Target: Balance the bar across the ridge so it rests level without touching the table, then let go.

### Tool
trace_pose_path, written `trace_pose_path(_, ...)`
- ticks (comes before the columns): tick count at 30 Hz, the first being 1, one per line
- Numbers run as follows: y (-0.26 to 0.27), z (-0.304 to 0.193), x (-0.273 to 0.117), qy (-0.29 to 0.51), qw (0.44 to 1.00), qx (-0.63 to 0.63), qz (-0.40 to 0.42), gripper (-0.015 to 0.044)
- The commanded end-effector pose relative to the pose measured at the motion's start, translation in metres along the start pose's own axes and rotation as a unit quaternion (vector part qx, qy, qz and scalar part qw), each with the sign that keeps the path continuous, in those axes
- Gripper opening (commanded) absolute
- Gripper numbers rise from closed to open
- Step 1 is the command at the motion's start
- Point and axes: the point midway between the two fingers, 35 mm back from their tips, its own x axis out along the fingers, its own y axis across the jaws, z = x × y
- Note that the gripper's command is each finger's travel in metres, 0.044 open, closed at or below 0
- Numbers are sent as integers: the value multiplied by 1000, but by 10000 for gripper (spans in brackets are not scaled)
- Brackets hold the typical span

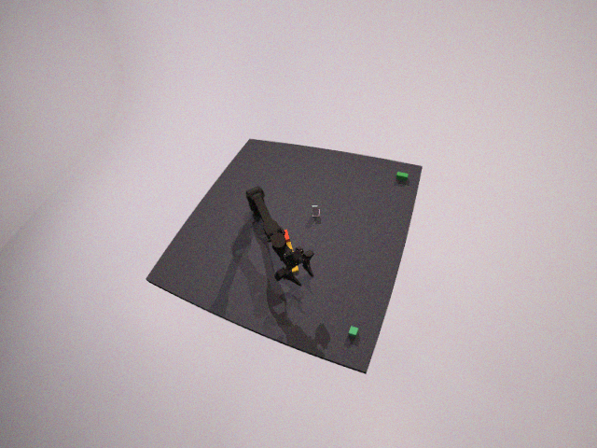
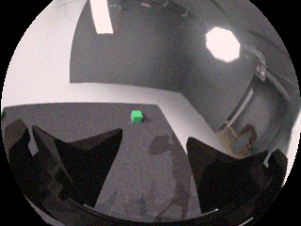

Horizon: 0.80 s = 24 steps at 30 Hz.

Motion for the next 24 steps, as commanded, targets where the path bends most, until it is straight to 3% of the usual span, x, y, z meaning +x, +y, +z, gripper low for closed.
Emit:
trace_pose_path(1,13,-16,-8,53,998,39,9,315)
trace_pose_path(24,85,-114,-103,372,905,207,9,315)
